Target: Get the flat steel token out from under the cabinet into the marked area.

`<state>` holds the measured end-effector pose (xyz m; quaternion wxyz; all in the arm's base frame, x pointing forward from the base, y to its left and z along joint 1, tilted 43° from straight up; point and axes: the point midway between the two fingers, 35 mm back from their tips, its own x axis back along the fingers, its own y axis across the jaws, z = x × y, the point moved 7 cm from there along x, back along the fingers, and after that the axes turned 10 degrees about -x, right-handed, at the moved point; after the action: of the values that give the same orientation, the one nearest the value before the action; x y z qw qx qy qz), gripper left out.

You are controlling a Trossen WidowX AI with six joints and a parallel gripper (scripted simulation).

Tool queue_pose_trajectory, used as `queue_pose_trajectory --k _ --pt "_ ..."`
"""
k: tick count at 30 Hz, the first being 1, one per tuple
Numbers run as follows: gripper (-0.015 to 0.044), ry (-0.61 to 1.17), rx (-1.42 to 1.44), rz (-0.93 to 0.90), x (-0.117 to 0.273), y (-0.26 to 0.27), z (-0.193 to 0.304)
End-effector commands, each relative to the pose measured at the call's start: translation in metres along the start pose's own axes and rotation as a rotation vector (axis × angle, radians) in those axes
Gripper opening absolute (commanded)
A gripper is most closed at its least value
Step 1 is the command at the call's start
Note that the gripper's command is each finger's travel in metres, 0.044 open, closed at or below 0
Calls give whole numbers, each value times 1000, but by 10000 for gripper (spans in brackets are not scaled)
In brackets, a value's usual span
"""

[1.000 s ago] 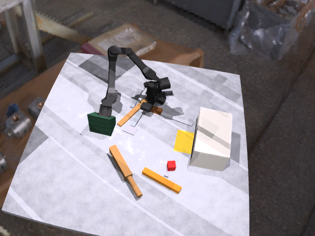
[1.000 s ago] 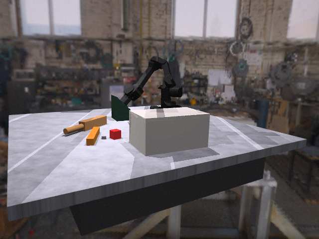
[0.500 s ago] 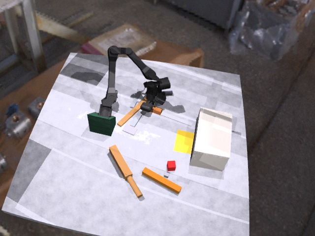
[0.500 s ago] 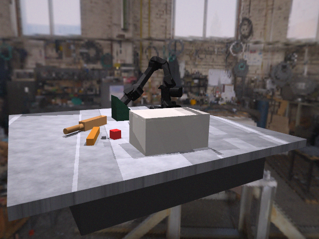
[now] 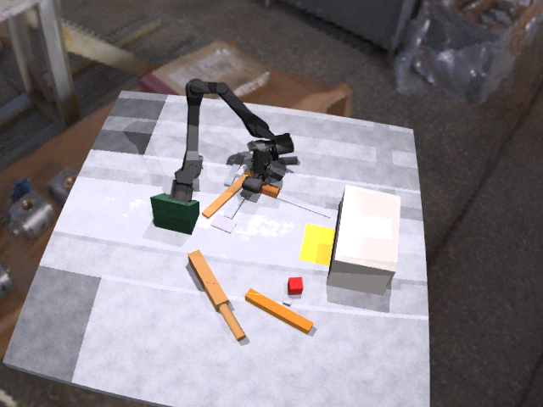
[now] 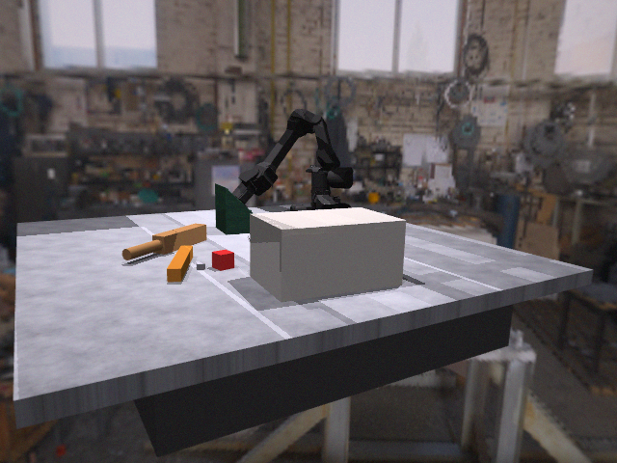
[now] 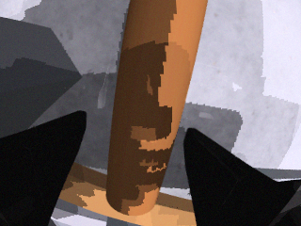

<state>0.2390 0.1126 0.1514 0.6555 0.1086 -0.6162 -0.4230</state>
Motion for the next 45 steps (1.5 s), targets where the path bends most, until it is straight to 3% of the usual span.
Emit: queue_pose_trajectory --k 1,30,45 --pt "270 18 5 13 -5 -1 5" --pt "270 18 5 13 -5 -1 5" --pt "169 1 1 0 0 0 0"
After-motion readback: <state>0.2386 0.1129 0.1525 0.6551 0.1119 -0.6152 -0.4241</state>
